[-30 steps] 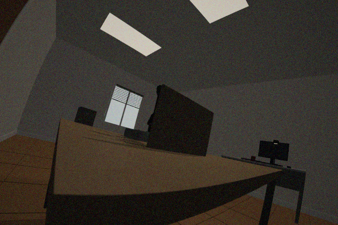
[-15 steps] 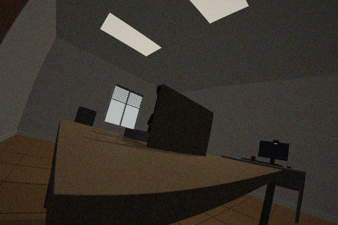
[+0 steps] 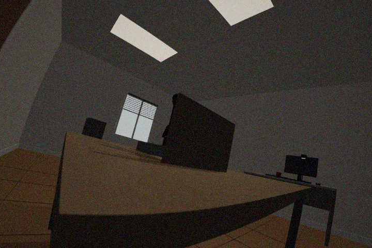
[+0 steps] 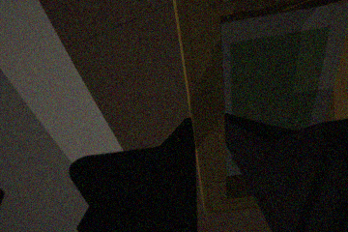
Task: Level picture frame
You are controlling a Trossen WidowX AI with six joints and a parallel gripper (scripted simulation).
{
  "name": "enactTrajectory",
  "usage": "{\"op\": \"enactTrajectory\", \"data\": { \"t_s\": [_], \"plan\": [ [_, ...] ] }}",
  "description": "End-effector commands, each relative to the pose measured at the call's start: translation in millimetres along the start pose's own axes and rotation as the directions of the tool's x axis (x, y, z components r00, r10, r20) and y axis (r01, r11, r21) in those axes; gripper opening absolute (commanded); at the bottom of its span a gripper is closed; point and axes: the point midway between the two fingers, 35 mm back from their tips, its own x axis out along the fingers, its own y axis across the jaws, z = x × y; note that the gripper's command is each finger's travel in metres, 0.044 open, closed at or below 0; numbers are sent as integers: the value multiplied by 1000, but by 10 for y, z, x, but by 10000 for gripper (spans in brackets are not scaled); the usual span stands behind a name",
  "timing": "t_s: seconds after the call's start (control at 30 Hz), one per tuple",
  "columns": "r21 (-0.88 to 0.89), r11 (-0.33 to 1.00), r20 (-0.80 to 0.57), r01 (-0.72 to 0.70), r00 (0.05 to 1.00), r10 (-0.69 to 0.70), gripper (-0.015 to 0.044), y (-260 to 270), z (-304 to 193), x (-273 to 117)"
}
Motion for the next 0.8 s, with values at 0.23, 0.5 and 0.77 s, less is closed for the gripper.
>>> {"op": "enactTrajectory", "data": {
  "t_s": [0.23, 0.5, 0.77],
  "plan": [
    [-1, 1000, 1, -15, 1000, 15, 0, 19, 0, 0],
    [-1, 1000, 1, -15, 1000, 15, 0, -8, -1, 1],
    [-1, 1000, 1, -15, 1000, 15, 0, -35, -2, 1]
  ]
}}
